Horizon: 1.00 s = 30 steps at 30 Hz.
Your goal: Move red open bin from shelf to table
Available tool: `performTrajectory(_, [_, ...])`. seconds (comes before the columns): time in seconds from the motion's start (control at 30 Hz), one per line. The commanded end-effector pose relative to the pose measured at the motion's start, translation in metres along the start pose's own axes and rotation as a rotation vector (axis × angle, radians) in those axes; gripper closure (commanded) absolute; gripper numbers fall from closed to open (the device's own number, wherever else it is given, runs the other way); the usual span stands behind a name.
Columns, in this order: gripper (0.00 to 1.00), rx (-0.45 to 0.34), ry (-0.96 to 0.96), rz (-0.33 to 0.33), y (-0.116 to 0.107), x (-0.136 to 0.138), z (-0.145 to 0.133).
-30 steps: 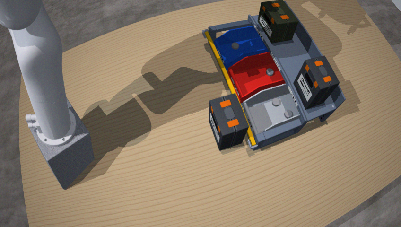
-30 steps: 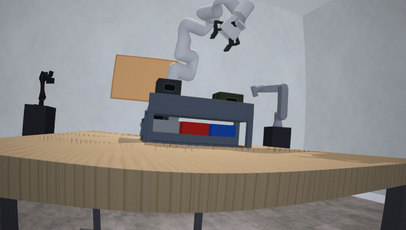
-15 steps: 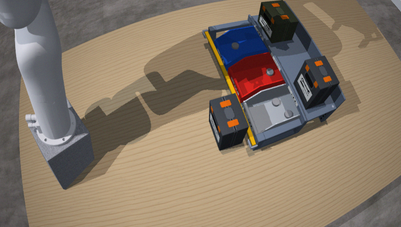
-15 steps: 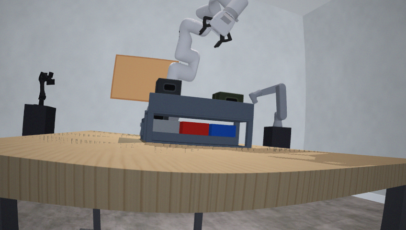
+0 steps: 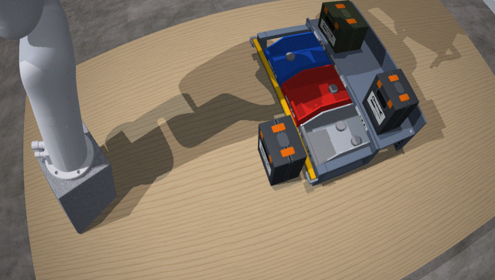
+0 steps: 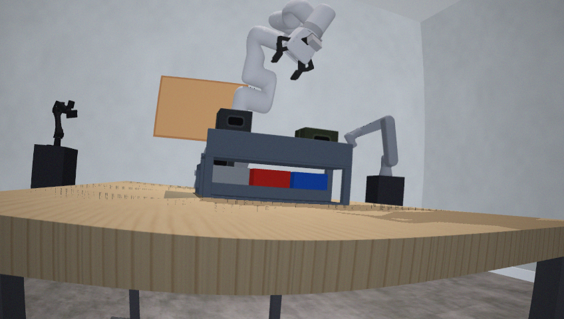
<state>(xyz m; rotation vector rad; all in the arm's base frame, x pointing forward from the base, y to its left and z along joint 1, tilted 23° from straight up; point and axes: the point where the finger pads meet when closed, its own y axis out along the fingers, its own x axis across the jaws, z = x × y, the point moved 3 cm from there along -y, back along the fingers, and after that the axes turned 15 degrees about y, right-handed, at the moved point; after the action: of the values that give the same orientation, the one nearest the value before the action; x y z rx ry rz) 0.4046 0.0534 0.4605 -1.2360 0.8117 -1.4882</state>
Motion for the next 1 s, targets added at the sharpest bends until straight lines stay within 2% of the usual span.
performTrajectory(0.0, [0.00,0.019,-0.004,0.008,-0.003,0.001,0.002])
performTrajectory(0.17, [0.00,0.019,-0.004,0.008,-0.003,0.001,0.002])
performTrajectory(0.33, [0.00,0.096,-0.243,0.075,0.044,-0.010,-0.006])
performTrajectory(0.73, [0.00,0.096,-0.243,0.075,0.044,-0.010,-0.006])
performTrajectory(0.9, [0.00,0.173,-0.482,0.142,0.092,-0.022,-0.013])
performTrajectory(0.97, [0.00,0.173,-0.482,0.142,0.092,-0.022,-0.013])
